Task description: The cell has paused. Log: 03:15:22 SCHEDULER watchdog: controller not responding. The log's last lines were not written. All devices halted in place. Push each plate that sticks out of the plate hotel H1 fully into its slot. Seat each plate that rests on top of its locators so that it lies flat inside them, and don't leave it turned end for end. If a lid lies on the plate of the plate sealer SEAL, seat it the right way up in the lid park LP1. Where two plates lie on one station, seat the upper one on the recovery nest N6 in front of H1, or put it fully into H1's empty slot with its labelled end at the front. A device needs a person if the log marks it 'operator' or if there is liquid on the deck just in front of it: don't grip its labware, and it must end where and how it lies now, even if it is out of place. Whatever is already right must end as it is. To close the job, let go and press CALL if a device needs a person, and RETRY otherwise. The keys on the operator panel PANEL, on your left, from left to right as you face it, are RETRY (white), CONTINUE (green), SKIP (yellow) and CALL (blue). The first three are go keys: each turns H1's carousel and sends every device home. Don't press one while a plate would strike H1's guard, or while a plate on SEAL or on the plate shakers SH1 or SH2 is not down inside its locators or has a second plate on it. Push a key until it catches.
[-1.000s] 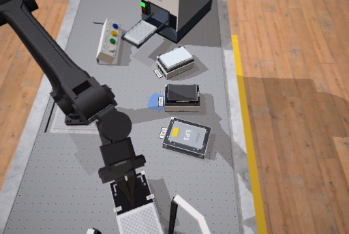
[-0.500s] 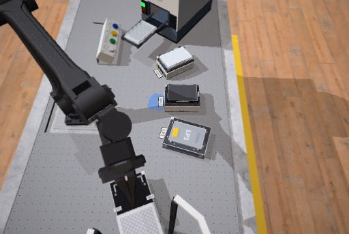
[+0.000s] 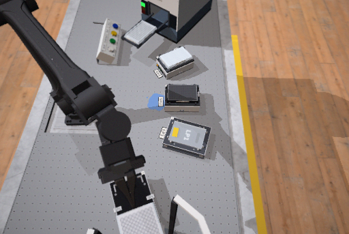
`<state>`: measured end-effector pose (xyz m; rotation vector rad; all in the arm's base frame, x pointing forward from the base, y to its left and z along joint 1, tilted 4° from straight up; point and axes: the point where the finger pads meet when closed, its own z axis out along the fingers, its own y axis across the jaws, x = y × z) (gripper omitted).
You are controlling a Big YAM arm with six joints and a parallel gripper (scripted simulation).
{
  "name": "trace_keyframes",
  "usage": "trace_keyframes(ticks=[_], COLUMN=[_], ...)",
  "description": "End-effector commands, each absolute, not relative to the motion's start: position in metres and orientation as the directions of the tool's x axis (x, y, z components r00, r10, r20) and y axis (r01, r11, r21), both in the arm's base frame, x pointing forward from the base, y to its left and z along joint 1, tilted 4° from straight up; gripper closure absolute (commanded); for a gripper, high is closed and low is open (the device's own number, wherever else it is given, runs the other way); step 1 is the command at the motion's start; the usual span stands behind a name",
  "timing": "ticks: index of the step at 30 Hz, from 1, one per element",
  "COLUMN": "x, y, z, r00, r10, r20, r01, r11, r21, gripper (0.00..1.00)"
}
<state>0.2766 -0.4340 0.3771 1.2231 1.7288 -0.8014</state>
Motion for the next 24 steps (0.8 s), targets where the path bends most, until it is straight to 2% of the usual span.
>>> trace_keyframes(ticks=[1, 24], x=[0.282, 0.285], y=[-0.452, -0.462], z=[0.409, 0.409], r00=[-0.133, -0.133], r10=[0.361, 0.36], r20=[-0.923, -0.923], r01=[0.951, 0.951], r11=[0.31, 0.31], r21=[-0.016, -0.016], gripper=[1.0, 1.0])
